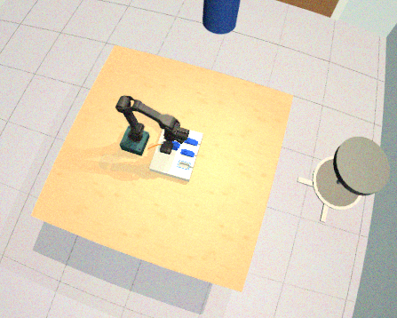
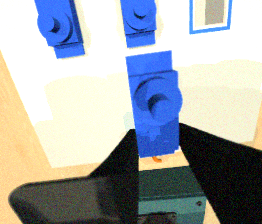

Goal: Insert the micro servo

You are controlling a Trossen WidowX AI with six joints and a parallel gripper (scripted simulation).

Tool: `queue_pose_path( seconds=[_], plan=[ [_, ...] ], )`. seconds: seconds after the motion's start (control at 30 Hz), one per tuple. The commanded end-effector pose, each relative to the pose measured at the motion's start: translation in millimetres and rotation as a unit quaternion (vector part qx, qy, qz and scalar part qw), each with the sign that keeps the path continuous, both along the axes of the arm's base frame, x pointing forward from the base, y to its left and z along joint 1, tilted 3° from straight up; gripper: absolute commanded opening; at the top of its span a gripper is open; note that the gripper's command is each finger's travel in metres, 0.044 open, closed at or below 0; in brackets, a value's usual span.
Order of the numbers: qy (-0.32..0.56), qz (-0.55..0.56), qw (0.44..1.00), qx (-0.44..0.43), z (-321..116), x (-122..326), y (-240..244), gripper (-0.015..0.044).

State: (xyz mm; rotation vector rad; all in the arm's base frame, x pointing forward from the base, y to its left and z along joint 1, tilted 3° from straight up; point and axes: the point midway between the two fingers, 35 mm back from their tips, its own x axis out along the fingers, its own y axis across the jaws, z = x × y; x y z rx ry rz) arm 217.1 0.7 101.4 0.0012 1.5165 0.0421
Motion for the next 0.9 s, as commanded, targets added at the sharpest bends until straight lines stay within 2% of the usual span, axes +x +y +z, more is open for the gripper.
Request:
queue_pose_path(
  seconds=[0.0,0.7,0.87],
  plan=[
    [-0.004,0.002,1.0,0.002,1.5,6.5,-1.8,0.0],
    [-0.004,0.002,1.0,-0.002,-0.4,8.6,-76.2,0.0],
    [-0.003,-0.006,1.0,-0.002,-0.4,8.6,-78.8,0.0]
  ],
)
